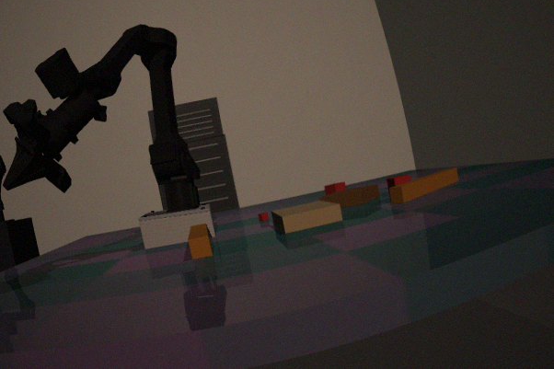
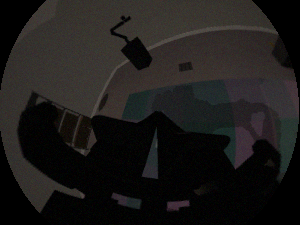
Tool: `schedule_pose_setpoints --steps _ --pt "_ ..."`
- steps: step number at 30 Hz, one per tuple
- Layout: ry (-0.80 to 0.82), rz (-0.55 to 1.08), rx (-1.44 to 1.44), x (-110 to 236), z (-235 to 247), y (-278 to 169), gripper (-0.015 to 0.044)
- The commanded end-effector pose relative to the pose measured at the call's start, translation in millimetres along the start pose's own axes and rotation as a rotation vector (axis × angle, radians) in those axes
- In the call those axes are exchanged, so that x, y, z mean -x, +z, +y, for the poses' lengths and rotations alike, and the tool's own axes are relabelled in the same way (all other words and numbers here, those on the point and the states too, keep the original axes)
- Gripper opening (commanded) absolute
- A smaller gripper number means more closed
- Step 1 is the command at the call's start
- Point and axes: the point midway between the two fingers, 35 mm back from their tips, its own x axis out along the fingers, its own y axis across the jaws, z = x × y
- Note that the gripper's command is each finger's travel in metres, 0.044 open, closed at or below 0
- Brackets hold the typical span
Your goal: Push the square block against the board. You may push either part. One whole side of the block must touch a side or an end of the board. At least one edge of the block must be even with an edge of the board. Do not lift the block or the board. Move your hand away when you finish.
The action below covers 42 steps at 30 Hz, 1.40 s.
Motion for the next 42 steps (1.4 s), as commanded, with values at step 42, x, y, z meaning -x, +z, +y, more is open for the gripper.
schedule_pose_setpoints --steps 42 --pt "0.372 0.475 0.904 147 55 -257 0.0"
